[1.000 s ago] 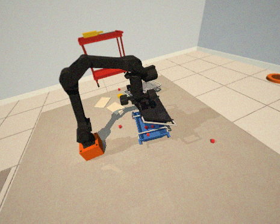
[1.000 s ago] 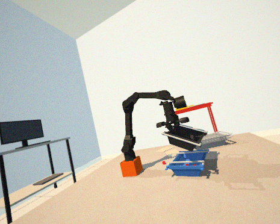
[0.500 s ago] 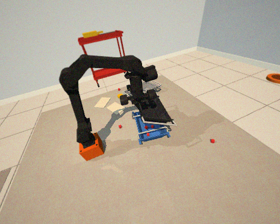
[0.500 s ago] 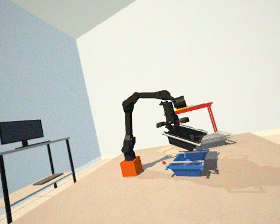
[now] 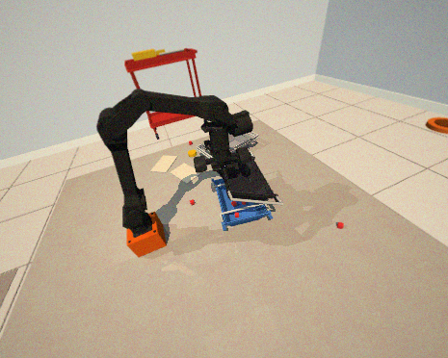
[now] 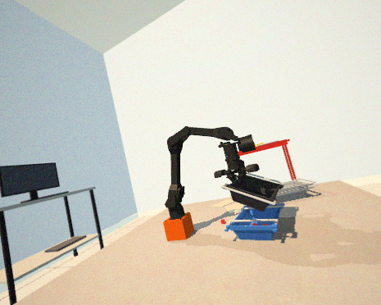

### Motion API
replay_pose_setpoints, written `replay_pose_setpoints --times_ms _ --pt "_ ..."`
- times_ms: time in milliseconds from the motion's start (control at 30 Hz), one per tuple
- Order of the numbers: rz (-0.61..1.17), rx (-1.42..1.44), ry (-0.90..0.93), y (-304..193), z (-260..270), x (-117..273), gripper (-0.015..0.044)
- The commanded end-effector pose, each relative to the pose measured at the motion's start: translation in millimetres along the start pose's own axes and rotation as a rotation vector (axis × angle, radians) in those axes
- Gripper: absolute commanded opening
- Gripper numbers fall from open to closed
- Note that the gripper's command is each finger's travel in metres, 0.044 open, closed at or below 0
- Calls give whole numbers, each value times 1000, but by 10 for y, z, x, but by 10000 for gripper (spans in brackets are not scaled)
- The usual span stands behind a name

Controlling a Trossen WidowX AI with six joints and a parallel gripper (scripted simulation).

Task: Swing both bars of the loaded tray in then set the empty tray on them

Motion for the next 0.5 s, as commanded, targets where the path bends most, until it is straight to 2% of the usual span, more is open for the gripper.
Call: replay_pose_setpoints --times_ms 0,467 --pt "-1 -3 -13 2 -19 -38 0" --pt "-1 -3 -13 2 -12 -288 0"
Point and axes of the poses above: the point midway between the two fingers, 35 mm back from their tips, its own x axis back along the fingers, its own z axis across the jaws, y = z × x, the point moved 4 cm from there along x, back along the fingers, and after that the axes turned 5 degrees about x, right-handed, at the moved point
